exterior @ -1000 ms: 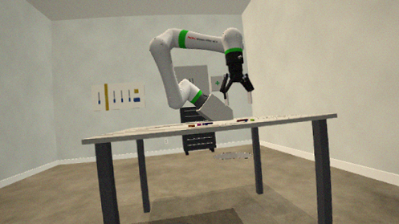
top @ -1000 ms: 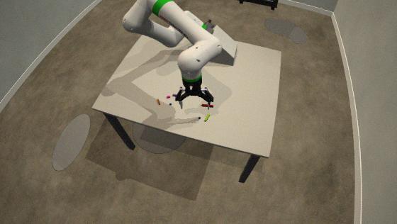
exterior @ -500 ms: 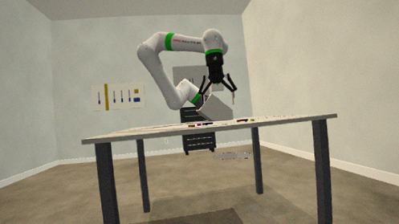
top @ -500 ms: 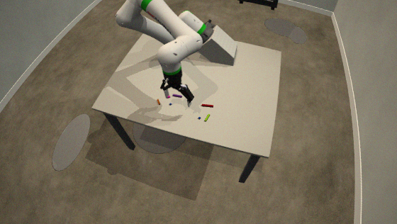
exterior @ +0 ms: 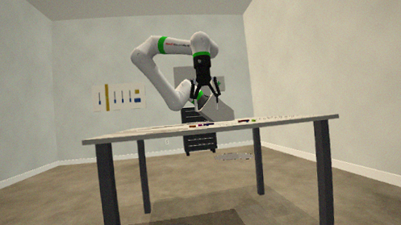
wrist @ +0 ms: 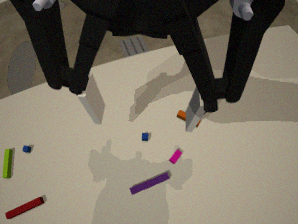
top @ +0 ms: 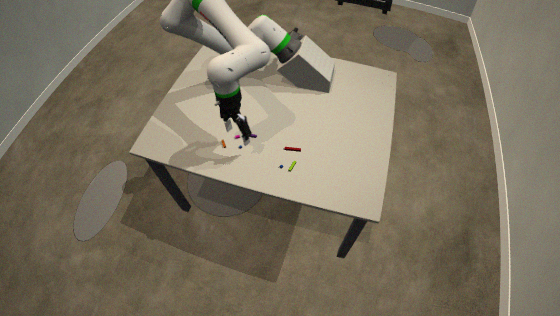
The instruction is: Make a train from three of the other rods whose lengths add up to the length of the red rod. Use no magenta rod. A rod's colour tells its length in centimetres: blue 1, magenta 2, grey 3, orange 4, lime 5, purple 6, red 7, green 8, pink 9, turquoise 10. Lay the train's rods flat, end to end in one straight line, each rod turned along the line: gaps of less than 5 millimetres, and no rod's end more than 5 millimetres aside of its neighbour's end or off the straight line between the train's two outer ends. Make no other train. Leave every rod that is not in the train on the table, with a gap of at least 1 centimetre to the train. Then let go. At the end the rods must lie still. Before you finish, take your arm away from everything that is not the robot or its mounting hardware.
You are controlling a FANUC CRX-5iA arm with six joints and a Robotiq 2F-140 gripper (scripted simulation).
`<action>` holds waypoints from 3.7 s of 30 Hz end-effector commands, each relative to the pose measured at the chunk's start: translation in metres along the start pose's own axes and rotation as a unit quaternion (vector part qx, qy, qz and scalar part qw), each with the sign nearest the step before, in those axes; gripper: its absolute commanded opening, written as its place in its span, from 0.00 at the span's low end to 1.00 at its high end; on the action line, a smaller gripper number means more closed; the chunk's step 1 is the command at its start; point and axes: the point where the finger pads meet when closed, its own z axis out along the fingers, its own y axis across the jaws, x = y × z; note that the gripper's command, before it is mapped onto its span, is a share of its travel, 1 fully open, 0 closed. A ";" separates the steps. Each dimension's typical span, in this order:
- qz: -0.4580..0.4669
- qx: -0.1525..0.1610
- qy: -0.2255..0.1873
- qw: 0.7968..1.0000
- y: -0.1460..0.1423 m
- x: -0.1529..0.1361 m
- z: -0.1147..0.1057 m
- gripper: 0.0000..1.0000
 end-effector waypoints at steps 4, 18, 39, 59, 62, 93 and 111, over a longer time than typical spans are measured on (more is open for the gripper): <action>0.002 0.000 -0.001 1.000 -0.001 0.000 0.000 0.15; 0.002 0.000 -0.001 1.000 -0.001 0.000 0.000 0.15; 0.002 0.000 -0.001 1.000 -0.001 0.000 0.002 0.15; 0.002 0.000 -0.001 1.000 -0.001 0.000 0.021 0.15; 0.002 0.000 -0.001 1.000 -0.001 0.000 0.026 0.15; 0.002 0.000 -0.001 1.000 -0.001 -0.001 0.052 0.15; 0.002 0.000 -0.001 1.000 -0.001 -0.001 0.052 0.15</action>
